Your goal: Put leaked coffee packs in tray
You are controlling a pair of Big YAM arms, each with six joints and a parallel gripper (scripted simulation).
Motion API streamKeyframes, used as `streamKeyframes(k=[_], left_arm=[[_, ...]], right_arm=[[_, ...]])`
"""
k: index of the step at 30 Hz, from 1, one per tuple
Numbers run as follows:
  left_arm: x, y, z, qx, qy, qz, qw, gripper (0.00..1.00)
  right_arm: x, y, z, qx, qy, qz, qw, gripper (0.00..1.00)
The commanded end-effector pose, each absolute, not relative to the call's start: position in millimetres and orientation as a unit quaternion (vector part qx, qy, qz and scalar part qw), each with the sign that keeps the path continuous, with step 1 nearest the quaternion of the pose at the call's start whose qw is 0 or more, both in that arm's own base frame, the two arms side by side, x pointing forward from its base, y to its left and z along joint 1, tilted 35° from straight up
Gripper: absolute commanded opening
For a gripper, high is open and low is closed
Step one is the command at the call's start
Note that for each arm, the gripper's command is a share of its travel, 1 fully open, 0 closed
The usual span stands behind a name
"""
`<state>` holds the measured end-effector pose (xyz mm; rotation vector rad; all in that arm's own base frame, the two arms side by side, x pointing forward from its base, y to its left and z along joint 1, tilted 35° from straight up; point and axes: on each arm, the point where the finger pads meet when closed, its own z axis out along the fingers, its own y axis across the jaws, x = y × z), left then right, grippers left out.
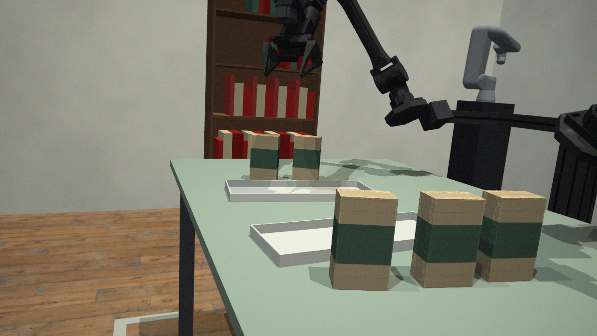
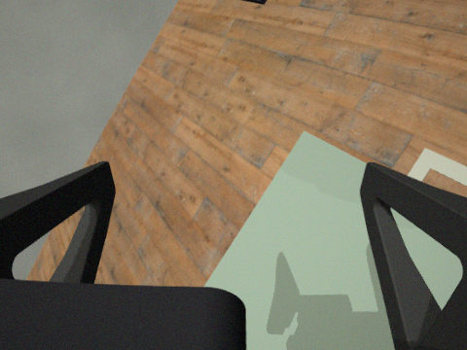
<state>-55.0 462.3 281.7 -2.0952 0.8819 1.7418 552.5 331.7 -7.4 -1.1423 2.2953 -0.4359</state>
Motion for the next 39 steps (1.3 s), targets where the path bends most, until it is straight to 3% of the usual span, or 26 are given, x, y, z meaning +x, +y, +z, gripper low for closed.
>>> streamKeyframes(k=[1, 17, 18, 39], left_arm=[[-55.2, 462.2, 285.8, -0.725, 0.302, 0.603, 0.142, 1.00], [-55.2, 462.2, 285.8, -0.725, 0.302, 0.603, 0.142, 1.00], [-45.1, 454.5, 289.7, -0.712, 0.320, 0.605, 0.155, 0.76], [46.8, 341.1, 221.0, -0.497, 0.639, 0.571, 0.133, 0.76]], right_arm=[[553.6, 336.1, -1.7, -0.423, 0.849, -0.160, 0.273, 1.00], [553.6, 336.1, -1.7, -0.423, 0.849, -0.160, 0.273, 1.00], [549.5, 324.4, 7.6, -0.398, 0.860, -0.164, 0.273, 0.76], [470.9, 181.6, 16.2, -0.034, 0.948, -0.229, 0.220, 0.76]])
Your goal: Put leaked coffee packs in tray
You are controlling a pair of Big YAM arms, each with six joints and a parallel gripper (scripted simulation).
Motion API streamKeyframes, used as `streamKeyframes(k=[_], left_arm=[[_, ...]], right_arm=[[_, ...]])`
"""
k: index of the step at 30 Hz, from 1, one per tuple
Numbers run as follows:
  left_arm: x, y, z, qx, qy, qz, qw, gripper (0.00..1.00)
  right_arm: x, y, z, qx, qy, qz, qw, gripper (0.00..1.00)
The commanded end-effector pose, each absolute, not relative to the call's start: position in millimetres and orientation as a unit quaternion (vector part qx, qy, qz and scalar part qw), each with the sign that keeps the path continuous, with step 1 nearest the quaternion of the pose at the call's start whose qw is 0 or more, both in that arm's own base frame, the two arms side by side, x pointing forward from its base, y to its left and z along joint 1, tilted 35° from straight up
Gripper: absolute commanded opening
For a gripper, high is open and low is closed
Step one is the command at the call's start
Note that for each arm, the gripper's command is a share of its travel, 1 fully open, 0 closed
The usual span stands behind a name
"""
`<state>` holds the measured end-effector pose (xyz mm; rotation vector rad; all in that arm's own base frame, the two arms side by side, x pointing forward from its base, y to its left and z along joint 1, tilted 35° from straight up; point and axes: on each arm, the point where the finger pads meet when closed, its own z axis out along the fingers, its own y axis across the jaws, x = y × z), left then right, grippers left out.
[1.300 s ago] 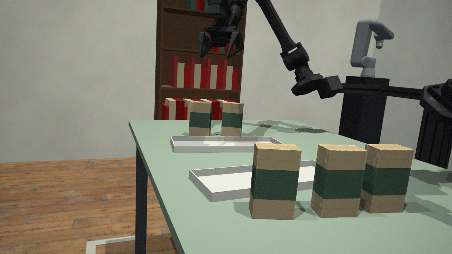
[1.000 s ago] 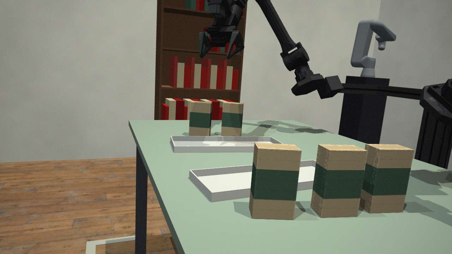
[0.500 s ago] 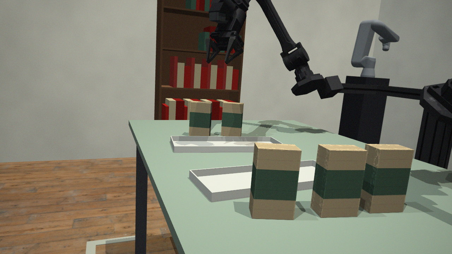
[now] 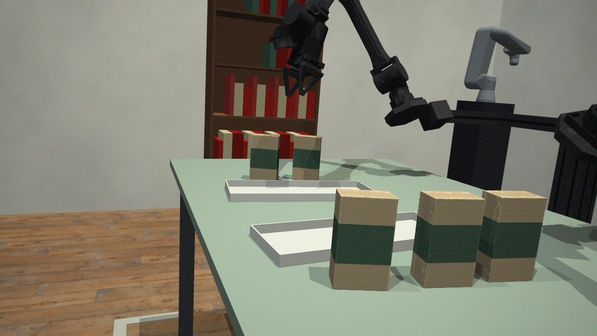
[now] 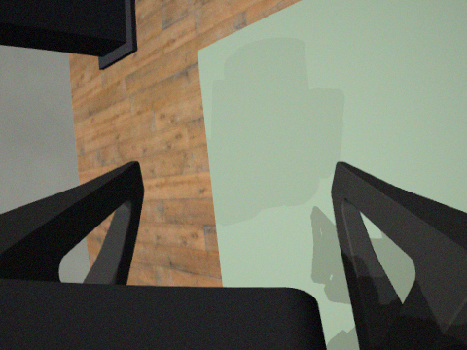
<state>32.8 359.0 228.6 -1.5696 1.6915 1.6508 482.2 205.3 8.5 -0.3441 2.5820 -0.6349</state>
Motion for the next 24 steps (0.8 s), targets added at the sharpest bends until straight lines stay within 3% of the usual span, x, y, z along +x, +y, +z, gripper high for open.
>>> streamKeyframes(k=[1, 16, 24], left_arm=[[51.7, 335.2, 217.7, -0.484, 0.653, 0.567, 0.132, 0.76], [121.7, 264.1, 197.2, -0.307, 0.799, 0.499, 0.136, 0.76], [164.8, 216.3, 167.7, -0.176, 0.876, 0.434, 0.114, 0.76]], right_arm=[[466.5, 174.6, 16.6, -0.015, 0.949, -0.231, 0.216, 0.76], [409.4, 82.9, 22.8, 0.236, 0.925, -0.253, 0.159, 0.76], [386.0, 37.9, 26.1, 0.240, 0.924, -0.250, 0.164, 0.76]])
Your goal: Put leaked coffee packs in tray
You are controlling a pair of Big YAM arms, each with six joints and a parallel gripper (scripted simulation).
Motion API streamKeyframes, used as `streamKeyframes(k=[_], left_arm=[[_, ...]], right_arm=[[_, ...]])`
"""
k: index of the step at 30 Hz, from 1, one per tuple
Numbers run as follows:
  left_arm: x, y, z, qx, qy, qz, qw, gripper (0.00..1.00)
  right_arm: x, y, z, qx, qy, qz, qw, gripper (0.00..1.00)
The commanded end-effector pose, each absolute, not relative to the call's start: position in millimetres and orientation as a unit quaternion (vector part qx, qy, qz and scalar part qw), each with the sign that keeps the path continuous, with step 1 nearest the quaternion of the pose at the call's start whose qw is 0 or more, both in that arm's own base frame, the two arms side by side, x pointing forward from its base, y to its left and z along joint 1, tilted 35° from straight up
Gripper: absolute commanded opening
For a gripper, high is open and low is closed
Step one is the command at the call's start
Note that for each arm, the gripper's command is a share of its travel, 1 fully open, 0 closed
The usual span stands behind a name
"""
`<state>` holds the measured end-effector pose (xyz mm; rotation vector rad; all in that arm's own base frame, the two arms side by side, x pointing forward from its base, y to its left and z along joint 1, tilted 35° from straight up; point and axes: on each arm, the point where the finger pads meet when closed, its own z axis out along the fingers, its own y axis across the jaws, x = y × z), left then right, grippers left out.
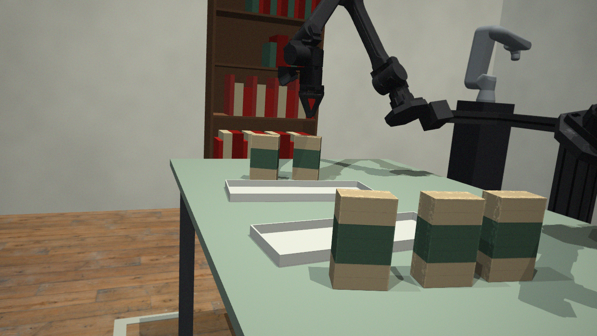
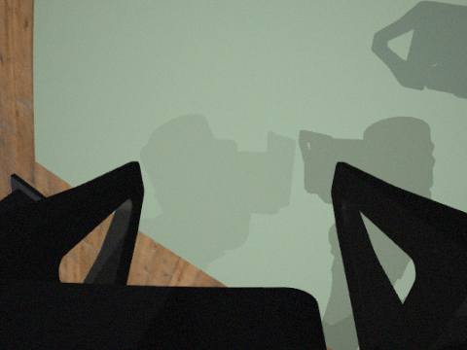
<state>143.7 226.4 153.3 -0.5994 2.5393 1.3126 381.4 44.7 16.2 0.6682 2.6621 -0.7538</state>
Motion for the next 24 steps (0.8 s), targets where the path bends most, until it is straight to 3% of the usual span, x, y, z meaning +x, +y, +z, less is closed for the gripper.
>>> streamKeyframes(k=[1, 17, 24], left_arm=[[169.9, 210.2, 164.4, -0.159, 0.884, 0.425, 0.112, 0.76], [243.2, 123.6, 117.3, 0.080, 0.949, 0.294, 0.080, 0.76], [271.9, 92.2, 100.6, 0.068, 0.949, 0.295, 0.089, 0.76]], right_arm=[[386.0, 37.9, 26.0, 0.240, 0.924, -0.250, 0.164, 0.76], [385.2, 31.0, 4.4, 0.235, 0.924, -0.259, 0.151, 0.76], [393.6, 40.8, 15.5, 0.236, 0.924, -0.250, 0.164, 0.76]])
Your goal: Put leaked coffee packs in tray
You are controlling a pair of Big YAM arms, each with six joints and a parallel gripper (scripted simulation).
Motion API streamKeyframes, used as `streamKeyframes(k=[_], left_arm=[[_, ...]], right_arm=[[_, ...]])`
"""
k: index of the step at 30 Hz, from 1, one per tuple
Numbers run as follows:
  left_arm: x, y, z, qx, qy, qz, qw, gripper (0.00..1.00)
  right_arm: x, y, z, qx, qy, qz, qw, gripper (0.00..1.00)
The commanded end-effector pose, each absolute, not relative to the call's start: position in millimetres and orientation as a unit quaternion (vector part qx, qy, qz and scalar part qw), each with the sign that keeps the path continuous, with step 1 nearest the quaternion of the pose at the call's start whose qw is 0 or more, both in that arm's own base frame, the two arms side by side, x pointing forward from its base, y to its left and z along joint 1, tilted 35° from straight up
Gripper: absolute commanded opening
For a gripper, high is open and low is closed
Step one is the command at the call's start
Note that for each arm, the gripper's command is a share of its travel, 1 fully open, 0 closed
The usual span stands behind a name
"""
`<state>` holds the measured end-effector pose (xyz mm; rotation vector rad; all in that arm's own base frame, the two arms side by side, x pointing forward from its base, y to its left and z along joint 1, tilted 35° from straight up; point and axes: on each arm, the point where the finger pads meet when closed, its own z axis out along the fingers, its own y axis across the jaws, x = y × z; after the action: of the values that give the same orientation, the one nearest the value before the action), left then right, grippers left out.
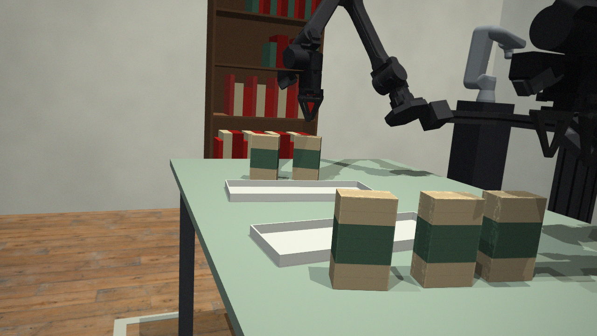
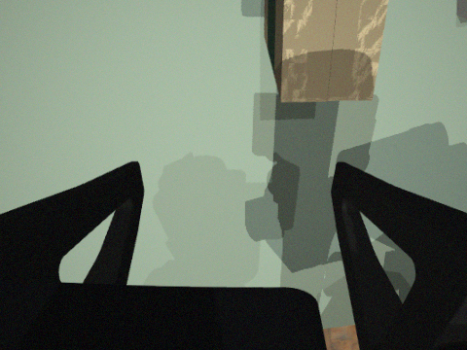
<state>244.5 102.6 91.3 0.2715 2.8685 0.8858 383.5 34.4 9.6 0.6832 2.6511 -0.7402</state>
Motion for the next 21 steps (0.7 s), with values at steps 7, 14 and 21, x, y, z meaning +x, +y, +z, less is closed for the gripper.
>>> streamKeyframes(k=[7, 14, 21], left_arm=[[302.5, 52.5, 78.4, 0.068, 0.950, 0.292, 0.089, 0.76], [287.0, 62.4, 75.2, 0.058, 0.951, 0.293, 0.076, 0.76], [290.7, 57.8, 73.9, 0.070, 0.951, 0.292, 0.076, 0.76]], right_arm=[[393.6, 40.8, 15.5, 0.236, 0.924, -0.250, 0.164, 0.76], [387.0, 23.7, -6.7, 0.235, 0.924, -0.260, 0.151, 0.76], [389.0, 14.9, -20.0, 0.235, 0.924, -0.260, 0.151, 0.76]])
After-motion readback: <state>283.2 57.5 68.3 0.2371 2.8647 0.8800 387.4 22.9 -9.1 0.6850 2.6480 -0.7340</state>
